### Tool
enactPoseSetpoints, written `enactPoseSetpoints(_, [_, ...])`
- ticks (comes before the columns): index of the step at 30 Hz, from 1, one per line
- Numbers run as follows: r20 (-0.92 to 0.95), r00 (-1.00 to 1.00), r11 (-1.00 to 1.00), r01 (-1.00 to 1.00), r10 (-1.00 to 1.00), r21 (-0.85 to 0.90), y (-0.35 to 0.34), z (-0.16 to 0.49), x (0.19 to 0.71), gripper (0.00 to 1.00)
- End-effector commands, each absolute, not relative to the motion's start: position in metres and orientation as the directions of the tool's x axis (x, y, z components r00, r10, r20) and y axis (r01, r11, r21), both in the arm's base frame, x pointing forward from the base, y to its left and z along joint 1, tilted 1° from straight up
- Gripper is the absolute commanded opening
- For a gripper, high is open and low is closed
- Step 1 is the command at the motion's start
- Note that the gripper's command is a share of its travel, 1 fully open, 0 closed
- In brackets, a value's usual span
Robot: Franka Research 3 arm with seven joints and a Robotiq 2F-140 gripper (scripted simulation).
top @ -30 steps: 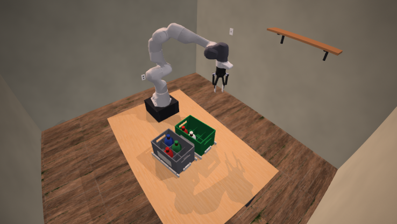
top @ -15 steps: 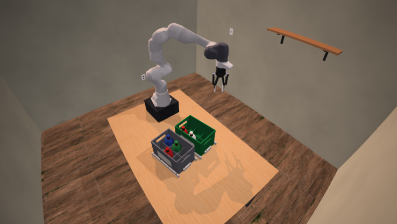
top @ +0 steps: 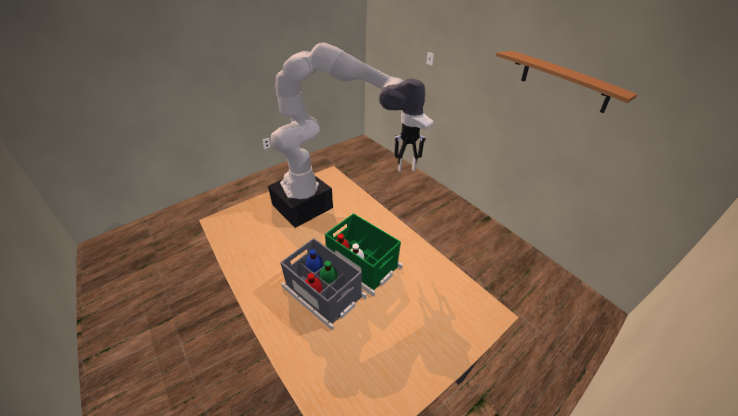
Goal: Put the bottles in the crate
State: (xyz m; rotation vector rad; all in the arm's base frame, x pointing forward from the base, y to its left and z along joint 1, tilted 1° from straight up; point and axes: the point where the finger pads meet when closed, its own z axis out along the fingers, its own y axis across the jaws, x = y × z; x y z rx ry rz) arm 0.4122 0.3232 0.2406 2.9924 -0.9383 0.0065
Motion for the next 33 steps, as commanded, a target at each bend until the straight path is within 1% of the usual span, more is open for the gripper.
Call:
enactPoseSetpoints(1, [0.006,0.818,-0.818,-0.575,-0.575,0.008,0.323,0.2402,0.4115,0.38])
enactPoseSetpoints(33, [0.006,0.818,-0.818,-0.575,-0.575,0.008,0.323,0.2402,0.4115,0.38])
